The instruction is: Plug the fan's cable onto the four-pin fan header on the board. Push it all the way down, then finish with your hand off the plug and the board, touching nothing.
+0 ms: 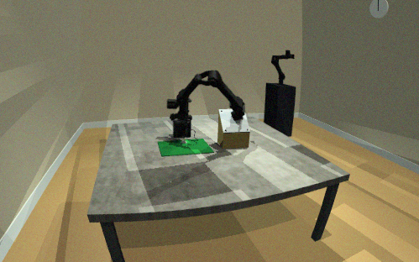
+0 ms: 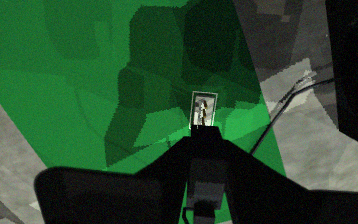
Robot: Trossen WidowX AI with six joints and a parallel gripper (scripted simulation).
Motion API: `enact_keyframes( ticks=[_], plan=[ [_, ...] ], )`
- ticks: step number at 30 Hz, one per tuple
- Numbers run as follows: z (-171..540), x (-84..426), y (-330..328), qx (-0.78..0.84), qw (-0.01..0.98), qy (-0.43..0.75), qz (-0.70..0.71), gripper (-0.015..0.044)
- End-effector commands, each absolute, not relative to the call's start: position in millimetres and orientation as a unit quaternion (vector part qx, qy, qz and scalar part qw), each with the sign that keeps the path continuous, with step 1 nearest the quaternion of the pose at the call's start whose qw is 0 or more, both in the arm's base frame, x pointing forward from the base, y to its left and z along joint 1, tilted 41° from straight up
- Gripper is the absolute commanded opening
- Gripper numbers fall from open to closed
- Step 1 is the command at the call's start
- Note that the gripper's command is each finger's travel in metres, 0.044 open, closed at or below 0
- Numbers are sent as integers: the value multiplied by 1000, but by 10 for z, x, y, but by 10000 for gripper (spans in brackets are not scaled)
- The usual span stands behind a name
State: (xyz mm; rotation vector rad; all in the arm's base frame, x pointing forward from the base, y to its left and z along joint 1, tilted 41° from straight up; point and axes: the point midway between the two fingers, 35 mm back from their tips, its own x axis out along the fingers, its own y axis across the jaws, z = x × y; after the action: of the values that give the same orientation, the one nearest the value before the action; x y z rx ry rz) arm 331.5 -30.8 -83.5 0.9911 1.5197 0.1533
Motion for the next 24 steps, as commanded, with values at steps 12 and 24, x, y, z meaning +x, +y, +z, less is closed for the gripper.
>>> enact_keyframes(
  ticks=[12,24],
  plan=[
    [-851,3356,-365,436,609,660,59,0],
    [-856,3370,-374,436,609,660,58,0]
  ],
)
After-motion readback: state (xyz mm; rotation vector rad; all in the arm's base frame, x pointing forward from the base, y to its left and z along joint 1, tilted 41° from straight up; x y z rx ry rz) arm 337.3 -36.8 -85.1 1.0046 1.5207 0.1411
